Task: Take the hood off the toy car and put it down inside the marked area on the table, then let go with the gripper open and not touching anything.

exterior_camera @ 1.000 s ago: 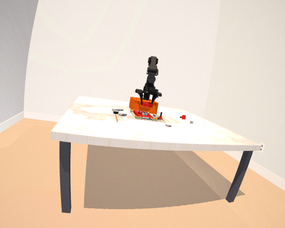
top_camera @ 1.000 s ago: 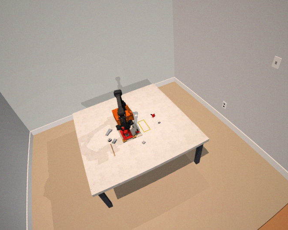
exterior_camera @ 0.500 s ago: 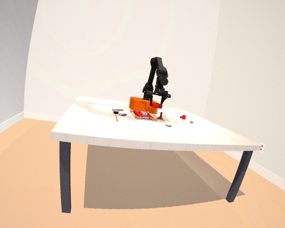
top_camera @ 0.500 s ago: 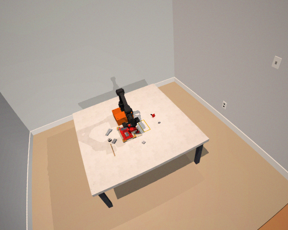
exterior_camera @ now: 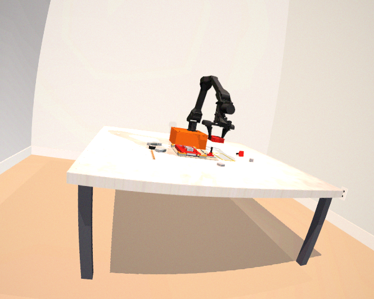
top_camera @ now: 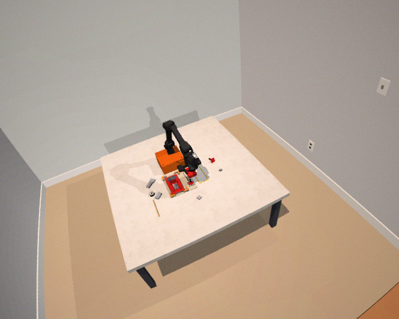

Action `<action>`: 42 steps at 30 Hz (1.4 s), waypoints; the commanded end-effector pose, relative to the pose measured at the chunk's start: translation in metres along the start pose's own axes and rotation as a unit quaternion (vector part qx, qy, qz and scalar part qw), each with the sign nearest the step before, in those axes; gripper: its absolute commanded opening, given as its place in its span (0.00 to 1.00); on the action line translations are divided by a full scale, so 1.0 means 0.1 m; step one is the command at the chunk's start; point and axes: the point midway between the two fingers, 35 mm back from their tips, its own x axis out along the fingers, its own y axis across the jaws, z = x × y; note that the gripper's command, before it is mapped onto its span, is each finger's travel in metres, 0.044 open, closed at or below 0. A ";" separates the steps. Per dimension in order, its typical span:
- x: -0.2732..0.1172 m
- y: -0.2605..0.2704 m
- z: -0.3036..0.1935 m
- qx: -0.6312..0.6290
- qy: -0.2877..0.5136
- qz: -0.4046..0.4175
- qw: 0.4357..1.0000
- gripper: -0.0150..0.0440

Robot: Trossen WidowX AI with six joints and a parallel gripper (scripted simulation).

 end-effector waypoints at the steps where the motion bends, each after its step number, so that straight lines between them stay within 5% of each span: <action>1: -0.01 0.20 -0.08 0.000 -0.001 -0.001 1.000 0.25; 16: -0.03 0.81 -0.40 0.003 0.001 0.001 1.000 0.25; 42: 0.15 0.83 -0.39 0.003 0.001 0.001 1.000 0.25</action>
